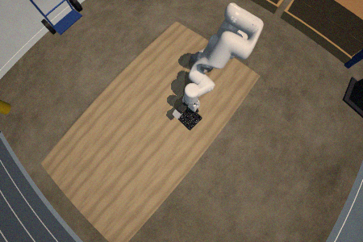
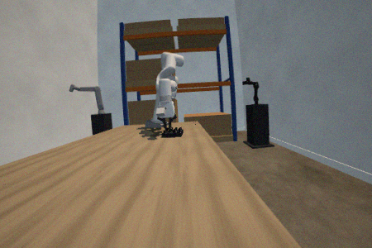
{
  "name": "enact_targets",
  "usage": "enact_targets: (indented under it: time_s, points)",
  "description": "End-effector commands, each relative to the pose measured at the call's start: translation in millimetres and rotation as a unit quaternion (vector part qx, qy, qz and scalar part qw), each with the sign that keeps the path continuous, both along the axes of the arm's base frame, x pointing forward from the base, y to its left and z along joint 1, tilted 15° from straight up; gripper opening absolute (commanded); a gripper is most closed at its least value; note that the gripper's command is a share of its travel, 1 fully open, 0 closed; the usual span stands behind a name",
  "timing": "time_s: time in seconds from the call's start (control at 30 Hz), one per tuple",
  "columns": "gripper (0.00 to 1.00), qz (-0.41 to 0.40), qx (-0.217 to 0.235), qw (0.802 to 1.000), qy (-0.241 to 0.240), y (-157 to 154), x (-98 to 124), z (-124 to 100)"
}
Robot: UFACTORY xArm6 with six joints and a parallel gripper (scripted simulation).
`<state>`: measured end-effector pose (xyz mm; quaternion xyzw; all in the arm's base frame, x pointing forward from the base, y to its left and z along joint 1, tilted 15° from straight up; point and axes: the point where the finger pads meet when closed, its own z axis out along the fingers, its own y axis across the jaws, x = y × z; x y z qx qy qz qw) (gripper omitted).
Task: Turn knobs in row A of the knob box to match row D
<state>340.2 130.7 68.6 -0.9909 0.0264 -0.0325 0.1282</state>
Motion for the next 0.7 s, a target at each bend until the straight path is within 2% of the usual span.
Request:
enact_targets:
  time_s: [0.0, 0.43, 0.67]
  points:
    - [0.19, 0.000, 0.000, 1.000, -0.002, 0.2, 1.2, 1.1]
    - [0.19, 0.000, 0.000, 1.000, -0.002, 0.1, 1.1, 1.6]
    - [0.19, 0.000, 0.000, 1.000, -0.002, -2.9, 0.3, 13.0]
